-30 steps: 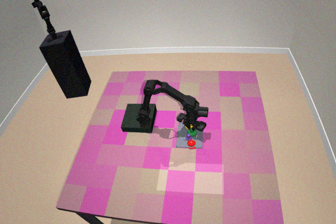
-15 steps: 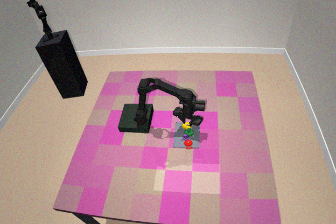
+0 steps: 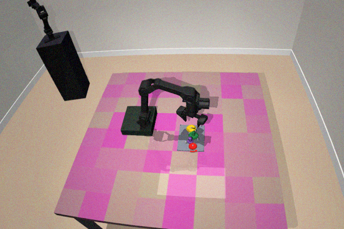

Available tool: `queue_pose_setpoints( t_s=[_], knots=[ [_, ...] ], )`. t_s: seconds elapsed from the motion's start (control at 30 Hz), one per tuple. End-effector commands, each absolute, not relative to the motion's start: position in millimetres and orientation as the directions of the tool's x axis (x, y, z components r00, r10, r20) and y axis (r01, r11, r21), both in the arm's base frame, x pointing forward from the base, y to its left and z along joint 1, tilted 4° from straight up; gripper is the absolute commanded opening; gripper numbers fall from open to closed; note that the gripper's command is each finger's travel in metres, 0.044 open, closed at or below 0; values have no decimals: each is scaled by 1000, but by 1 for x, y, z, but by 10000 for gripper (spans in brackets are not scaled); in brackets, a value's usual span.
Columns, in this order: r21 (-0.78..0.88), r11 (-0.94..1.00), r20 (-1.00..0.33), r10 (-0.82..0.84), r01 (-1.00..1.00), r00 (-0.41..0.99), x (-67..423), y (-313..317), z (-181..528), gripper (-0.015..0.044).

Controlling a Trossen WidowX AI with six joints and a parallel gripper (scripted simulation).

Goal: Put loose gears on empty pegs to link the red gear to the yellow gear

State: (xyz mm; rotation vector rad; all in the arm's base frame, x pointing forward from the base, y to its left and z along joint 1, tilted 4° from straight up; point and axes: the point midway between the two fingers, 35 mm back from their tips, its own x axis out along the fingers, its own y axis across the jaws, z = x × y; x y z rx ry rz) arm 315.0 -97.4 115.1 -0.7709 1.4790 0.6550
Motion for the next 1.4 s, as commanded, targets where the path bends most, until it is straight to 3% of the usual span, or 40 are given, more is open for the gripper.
queue_pose_setpoints(
  t_s=[0.0, 1.1, 1.37],
  knots=[
    [-51, 616, -997, -76, -786, 6, 315, -97, 116, 440],
    [-51, 616, -997, -76, -786, 6, 315, -97, 116, 440],
    [-50, 616, -998, -58, -786, 18, 328, 9, 123, 440]
  ],
)
